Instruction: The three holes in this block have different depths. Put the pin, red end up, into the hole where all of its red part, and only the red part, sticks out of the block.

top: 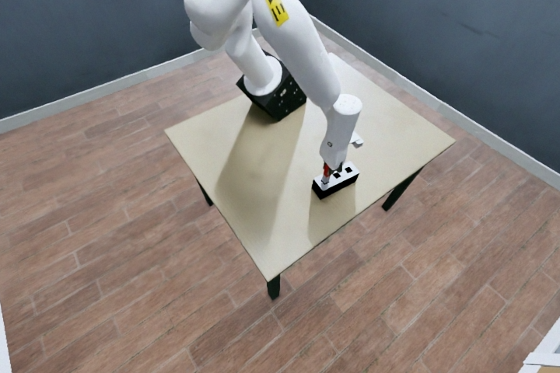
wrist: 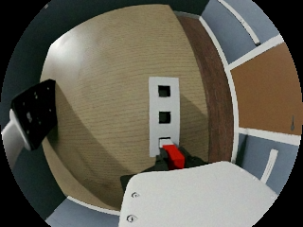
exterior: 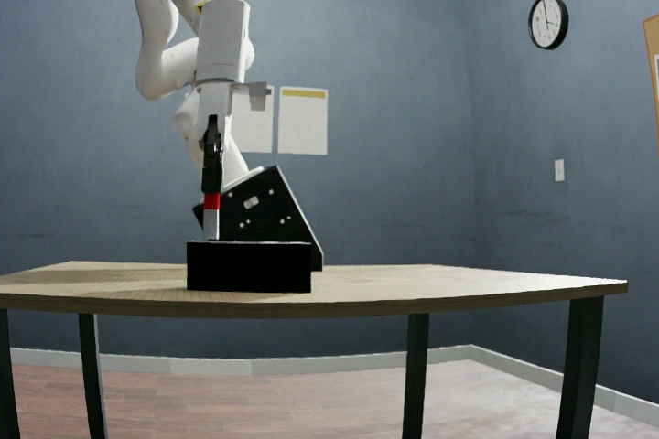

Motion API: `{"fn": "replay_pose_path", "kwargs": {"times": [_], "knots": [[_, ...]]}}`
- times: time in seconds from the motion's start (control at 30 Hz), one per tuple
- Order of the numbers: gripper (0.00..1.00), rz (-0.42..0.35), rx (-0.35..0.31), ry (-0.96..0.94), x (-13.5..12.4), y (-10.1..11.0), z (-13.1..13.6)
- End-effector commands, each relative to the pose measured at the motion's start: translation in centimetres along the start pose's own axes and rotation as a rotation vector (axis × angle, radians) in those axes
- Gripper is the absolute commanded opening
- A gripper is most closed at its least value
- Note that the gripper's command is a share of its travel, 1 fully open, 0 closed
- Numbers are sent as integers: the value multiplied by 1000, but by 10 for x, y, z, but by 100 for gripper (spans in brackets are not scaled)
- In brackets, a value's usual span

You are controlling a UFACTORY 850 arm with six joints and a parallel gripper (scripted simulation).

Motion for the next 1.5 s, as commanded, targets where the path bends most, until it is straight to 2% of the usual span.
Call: {"fn": "replay_pose_path", "kwargs": {"times": [0.0, 1.47], "knots": [[0, 0, -2, 0, 0, 1, 1], [0, 0, -2, 0, -1, -3, 1]]}}
Point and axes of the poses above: the point where the finger pads meet when closed, its own y axis back along the fingers, its own z axis across the jaws, x = y × z, the point moved 2 cm from there along y, back along the fingers, and after that the axes turned 13 degrees about y, right-handed, at the moved point
